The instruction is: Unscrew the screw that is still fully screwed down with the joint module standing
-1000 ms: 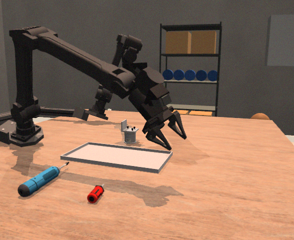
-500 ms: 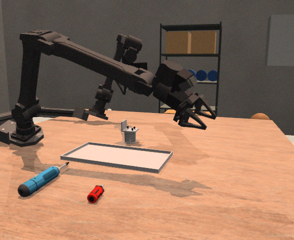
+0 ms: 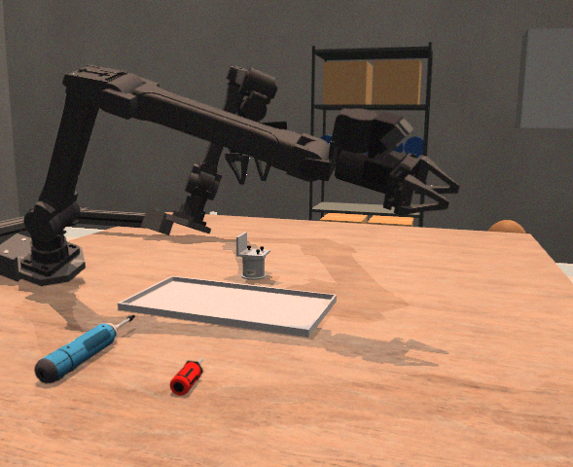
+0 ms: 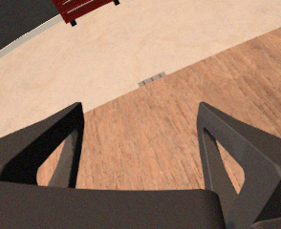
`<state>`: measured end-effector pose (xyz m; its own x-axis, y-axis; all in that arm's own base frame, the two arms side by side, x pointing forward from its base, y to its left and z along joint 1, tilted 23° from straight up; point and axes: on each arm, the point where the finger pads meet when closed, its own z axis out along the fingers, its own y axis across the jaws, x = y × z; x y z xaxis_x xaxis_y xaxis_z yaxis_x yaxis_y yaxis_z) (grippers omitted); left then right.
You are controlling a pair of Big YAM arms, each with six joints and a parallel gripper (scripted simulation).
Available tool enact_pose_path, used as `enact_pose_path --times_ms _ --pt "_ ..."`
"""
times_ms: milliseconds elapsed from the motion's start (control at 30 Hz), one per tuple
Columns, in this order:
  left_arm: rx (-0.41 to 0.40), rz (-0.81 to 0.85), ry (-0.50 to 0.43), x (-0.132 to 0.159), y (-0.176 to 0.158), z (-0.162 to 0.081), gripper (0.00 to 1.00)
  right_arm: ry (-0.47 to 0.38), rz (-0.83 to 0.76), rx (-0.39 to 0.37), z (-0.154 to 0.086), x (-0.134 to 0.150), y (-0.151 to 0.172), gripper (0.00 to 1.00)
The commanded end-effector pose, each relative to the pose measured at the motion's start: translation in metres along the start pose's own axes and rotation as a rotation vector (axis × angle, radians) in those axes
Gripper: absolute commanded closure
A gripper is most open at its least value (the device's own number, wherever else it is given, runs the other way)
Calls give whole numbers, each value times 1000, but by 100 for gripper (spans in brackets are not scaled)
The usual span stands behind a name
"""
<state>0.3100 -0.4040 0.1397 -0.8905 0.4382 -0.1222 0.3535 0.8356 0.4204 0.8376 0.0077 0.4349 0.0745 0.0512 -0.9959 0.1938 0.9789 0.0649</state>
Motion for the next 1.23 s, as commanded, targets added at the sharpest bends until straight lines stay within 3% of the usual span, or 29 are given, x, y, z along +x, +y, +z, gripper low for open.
enact_pose_path --times_ms 0,133,167,433,500,1200 --pt "17 -20 -24 -9 -1 -12 14 -91 -44 -66 21 -40 70 35" --pt "17 -20 -24 -9 -1 -12 14 -91 -44 -69 22 -41 72 35" --pt "17 -20 -24 -9 -1 -12 14 -92 -48 -35 29 -43 43 35" --pt "17 -20 -24 -9 -1 -12 14 -92 -45 -35 29 -43 43 35" --pt "17 -20 -24 -9 -1 -12 14 -91 -41 -69 22 -41 72 35" --pt "17 -20 -24 -9 -1 -12 14 -91 -43 -51 26 -42 57 35"
